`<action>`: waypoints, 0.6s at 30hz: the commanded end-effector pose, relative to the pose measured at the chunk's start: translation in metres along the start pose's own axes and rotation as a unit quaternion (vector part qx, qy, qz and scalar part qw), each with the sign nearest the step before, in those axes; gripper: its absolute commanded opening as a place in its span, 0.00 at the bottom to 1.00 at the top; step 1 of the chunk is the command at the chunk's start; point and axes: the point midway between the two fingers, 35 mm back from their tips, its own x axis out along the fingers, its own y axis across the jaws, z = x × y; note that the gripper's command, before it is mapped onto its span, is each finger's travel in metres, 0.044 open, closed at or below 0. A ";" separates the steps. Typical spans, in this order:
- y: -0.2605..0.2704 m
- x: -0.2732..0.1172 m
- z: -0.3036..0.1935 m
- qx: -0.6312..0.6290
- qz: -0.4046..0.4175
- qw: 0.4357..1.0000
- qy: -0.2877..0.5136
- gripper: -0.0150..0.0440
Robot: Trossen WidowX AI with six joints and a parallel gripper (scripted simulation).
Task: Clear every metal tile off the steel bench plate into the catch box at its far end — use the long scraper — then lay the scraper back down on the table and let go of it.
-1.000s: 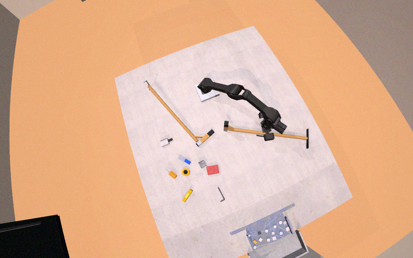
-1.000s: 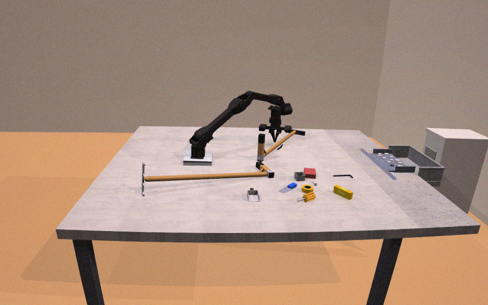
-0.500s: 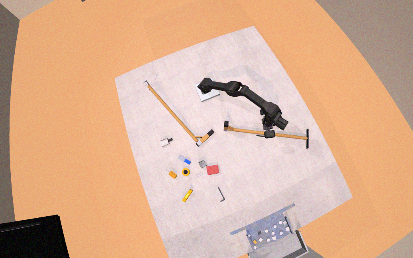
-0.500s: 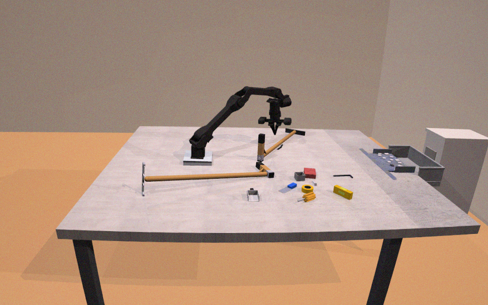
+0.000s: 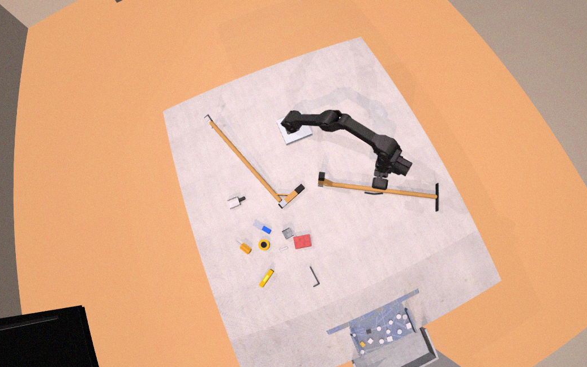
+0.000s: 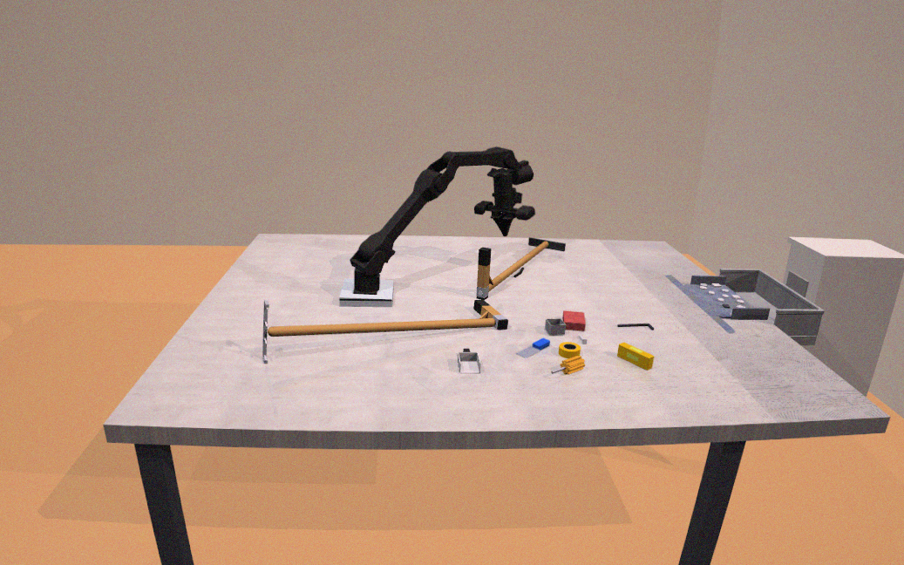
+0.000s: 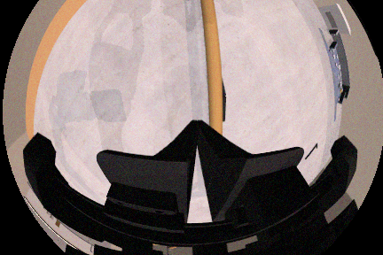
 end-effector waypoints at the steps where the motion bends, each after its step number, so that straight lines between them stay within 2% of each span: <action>1: 0.003 -0.015 0.000 0.040 -0.005 0.999 -0.010 0.25; 13: 0.016 -0.047 -0.001 0.172 -0.005 0.985 -0.029 0.25; 18: 0.016 -0.049 -0.002 0.179 -0.005 0.983 -0.030 0.25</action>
